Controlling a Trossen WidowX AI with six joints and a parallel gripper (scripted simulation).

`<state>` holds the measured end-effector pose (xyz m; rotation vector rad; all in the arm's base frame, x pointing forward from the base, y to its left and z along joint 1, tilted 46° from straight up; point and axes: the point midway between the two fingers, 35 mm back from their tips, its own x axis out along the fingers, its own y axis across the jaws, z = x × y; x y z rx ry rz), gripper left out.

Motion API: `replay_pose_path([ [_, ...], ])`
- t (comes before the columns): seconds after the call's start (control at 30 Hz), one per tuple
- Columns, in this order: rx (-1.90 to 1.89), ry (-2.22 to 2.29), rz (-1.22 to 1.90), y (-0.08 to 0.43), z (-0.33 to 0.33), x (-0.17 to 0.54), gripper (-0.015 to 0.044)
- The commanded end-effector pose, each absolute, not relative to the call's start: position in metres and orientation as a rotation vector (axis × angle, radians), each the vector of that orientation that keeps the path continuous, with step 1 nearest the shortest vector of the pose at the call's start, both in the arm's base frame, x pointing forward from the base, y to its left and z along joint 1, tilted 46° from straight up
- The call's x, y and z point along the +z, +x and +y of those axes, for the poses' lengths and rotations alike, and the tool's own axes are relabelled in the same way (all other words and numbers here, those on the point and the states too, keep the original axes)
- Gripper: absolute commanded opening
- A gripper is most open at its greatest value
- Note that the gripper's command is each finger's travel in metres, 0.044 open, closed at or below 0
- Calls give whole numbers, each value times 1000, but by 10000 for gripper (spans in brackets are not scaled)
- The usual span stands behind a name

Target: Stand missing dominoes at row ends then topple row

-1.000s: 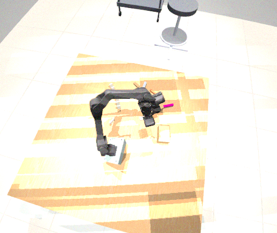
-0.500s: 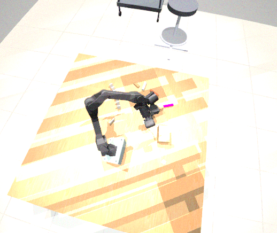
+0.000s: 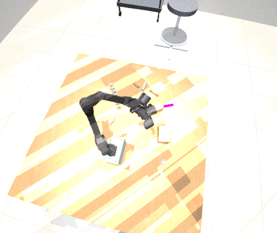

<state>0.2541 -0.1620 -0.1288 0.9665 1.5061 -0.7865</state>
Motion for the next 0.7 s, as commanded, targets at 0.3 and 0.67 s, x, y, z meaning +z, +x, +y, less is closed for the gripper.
replay_pose_path([
  [0.3,-939,827,1298,257,-159,-132,107],
  [0.67,-1036,751,1077,259,-154,-124,107],
])
